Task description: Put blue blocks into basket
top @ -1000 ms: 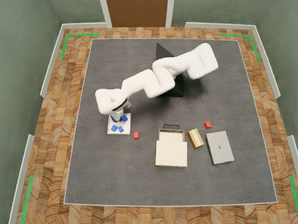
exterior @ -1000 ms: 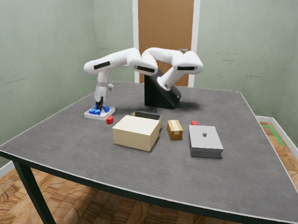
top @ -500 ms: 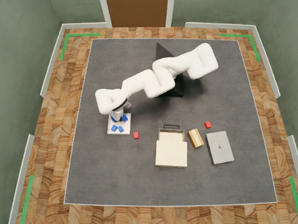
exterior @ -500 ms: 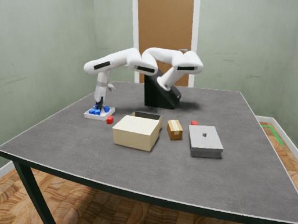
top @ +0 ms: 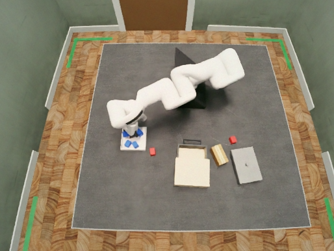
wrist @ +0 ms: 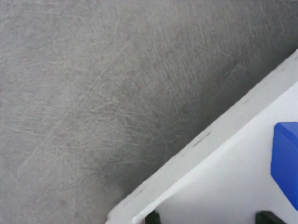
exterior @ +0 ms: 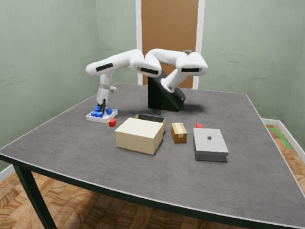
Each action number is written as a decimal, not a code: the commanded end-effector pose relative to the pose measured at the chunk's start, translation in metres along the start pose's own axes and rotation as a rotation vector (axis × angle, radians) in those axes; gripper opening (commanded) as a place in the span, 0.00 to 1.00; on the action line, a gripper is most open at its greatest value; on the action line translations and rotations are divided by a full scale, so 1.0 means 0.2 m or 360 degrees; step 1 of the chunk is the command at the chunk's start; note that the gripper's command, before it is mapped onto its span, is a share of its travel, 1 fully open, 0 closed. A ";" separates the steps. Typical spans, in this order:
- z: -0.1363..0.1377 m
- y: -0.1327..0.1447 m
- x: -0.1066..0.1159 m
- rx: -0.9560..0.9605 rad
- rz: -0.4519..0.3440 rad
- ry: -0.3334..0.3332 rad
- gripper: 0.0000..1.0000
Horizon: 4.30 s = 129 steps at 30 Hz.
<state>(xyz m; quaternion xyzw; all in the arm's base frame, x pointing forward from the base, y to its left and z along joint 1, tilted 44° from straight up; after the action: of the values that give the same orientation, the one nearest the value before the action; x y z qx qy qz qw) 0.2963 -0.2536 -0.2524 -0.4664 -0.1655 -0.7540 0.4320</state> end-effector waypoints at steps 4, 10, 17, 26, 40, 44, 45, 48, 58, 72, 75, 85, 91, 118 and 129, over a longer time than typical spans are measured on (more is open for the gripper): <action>-0.05 0.10 -0.01 0.0002 0.0374 0.0211 0.58; -0.05 0.10 -0.01 0.0002 0.0374 0.0211 0.58; -0.05 0.10 -0.01 0.0002 0.0374 0.0211 0.58; -0.05 0.10 -0.01 0.0002 0.0374 0.0211 0.58; -0.06 0.11 0.03 0.0002 0.0374 0.0211 0.58; -0.06 0.12 0.08 0.0002 0.0374 0.0211 0.58; -0.07 0.12 0.10 0.0002 0.0374 0.0211 0.58; -0.07 0.14 0.15 0.0002 0.0374 0.0211 0.58; -0.10 0.18 0.34 0.0002 0.0374 0.0211 0.58; -0.13 0.24 0.61 0.0002 0.0365 0.0206 0.58; -0.14 0.25 0.65 0.0002 0.0357 0.0202 0.58; -0.15 0.26 0.73 0.0002 0.0331 0.0188 0.58; -0.15 0.27 0.75 0.0002 0.0327 0.0185 0.58; 0.70 0.09 0.99 -0.0827 0.0350 0.0073 0.58; 1.19 -0.17 1.06 -0.1333 0.0443 0.0043 0.58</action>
<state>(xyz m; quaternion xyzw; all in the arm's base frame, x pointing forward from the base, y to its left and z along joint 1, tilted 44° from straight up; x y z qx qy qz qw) 0.3716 -0.2325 0.0069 -0.6081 0.2435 -0.6344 0.4103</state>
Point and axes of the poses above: the point where the finger pads meet when closed, its own x axis back along the fingers, its own z axis across the jaws, y = z × x, the point moved 8 cm from there along x, back along the fingers, and after that the axes turned 13 degrees about x, right-handed, at the moved point
